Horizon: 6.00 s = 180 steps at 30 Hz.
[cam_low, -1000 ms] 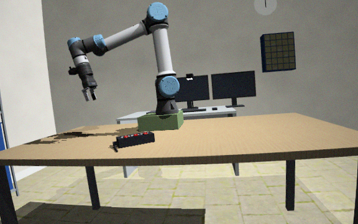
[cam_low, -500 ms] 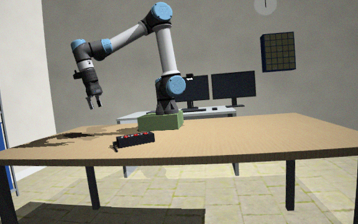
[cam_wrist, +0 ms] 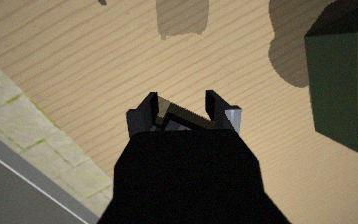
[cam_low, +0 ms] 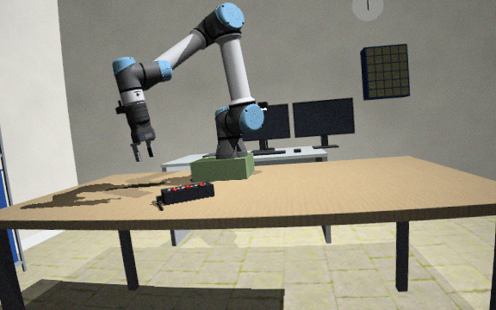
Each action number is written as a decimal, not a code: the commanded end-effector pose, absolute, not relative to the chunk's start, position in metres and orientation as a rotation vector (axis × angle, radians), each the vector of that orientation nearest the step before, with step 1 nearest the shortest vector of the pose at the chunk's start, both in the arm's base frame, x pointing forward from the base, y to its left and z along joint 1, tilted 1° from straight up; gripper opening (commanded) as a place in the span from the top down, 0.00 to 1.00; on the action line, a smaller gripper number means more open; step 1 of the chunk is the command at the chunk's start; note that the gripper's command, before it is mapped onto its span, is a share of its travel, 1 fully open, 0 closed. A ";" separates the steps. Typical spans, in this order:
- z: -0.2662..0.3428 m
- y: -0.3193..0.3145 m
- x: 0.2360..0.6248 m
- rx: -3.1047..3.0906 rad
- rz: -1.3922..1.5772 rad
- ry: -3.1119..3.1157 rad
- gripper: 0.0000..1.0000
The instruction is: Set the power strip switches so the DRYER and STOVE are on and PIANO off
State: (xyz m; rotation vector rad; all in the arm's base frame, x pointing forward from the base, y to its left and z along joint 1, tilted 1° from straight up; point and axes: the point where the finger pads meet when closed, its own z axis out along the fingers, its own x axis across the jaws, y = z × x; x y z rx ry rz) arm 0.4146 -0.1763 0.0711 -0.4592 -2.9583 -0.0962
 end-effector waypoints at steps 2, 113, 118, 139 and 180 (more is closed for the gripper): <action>0.055 -0.141 0.425 -0.579 -0.006 -2.943 0.00; 0.007 -0.002 0.423 -1.065 0.203 -2.911 0.00; 0.022 -0.004 0.427 -1.296 0.170 -2.833 0.00; 0.086 -0.010 0.440 -2.070 0.035 -2.369 0.00; 0.048 -0.011 0.429 -2.628 0.032 -1.741 0.00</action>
